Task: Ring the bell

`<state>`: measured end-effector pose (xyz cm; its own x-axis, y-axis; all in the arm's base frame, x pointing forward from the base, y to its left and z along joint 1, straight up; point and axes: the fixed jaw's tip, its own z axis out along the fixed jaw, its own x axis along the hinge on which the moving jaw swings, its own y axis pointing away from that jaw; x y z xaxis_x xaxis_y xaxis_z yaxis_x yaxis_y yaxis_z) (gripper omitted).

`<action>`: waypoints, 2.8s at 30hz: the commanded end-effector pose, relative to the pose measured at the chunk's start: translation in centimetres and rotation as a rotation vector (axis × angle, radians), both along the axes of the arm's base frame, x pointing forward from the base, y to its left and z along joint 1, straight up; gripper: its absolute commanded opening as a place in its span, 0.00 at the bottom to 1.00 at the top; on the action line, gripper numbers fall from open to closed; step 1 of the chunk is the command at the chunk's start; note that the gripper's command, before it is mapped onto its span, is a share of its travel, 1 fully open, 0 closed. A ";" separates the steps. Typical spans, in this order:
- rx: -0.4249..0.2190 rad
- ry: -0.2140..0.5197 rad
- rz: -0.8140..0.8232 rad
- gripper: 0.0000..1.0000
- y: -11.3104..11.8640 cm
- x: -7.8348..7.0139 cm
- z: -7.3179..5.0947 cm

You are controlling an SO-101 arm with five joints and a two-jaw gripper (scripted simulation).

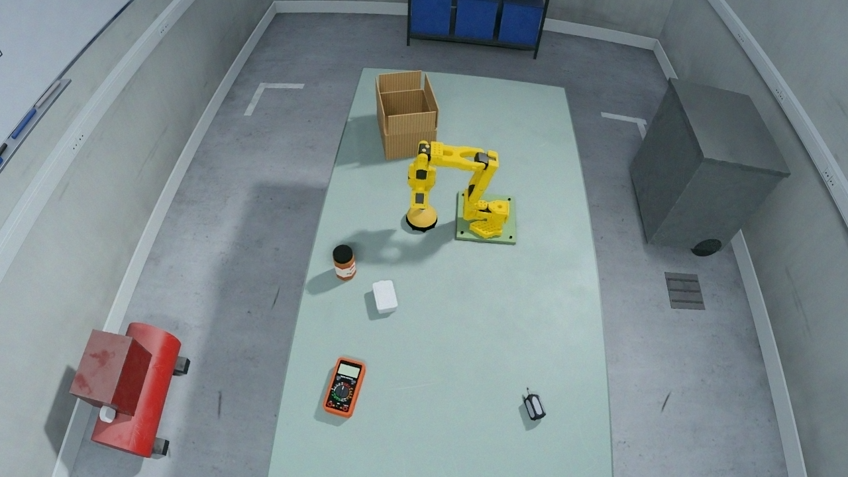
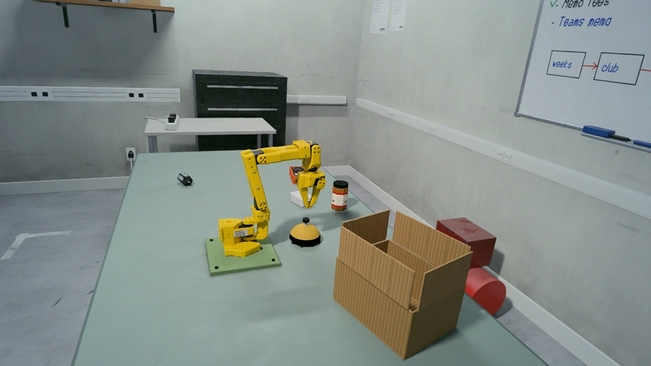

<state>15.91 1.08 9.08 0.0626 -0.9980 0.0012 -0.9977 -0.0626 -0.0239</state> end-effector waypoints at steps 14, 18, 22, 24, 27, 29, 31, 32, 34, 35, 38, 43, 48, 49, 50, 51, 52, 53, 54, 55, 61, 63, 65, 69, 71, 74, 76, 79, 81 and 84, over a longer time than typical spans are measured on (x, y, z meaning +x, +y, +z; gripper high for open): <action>0.001 0.008 0.035 0.00 0.3 -0.6 0.0; 0.000 0.008 0.035 0.00 0.3 -0.6 0.0; 0.000 0.008 0.035 0.00 0.3 -0.6 0.0; 0.000 0.008 0.035 0.00 0.3 -0.6 0.0; 0.000 0.010 0.035 0.00 0.3 -0.6 0.0; 0.000 0.015 0.035 0.00 0.3 -0.7 -0.1; 0.000 0.016 0.035 0.00 0.3 -0.6 -0.2; 0.000 0.016 0.035 0.00 0.3 -0.6 -0.2; 0.000 0.017 0.035 0.00 0.3 -0.6 -0.3; 0.000 0.018 0.035 0.00 0.3 -0.6 -0.4; 0.000 0.021 0.035 0.00 0.3 -0.6 -0.9; -0.001 0.027 0.035 0.00 0.3 -0.6 -1.7; -0.001 0.031 0.035 0.00 0.3 -0.6 -2.4; -0.001 0.031 0.035 0.00 0.3 -0.6 -2.4; -0.001 0.031 0.035 0.00 0.3 -0.6 -2.4; -0.001 0.032 0.035 0.00 0.3 -0.6 -2.5; -0.001 0.033 0.035 0.00 0.3 -0.7 -2.5; -0.001 0.033 0.035 0.00 0.3 -0.7 -2.6; -0.001 0.033 0.035 0.00 0.3 -0.7 -2.7; -0.001 0.034 0.035 0.00 0.3 -0.7 -2.7; -0.001 0.034 0.035 0.00 0.3 -0.7 -2.7; -0.001 0.034 0.035 0.00 0.3 -0.7 -2.7; -0.001 0.034 0.035 0.00 0.3 -0.7 -2.7; -0.002 0.035 0.035 0.00 0.3 -0.7 -2.7; -0.002 0.037 0.035 0.00 0.3 -0.6 -2.8; -0.002 0.040 0.035 0.00 0.3 -0.6 -2.9; -0.002 0.042 0.035 0.00 0.3 -0.6 -3.0; -0.002 0.042 0.035 0.00 0.3 -0.6 -3.0; -0.002 0.042 0.035 0.00 0.3 -0.6 -3.0; -0.002 0.042 0.035 0.00 0.3 -0.6 -3.0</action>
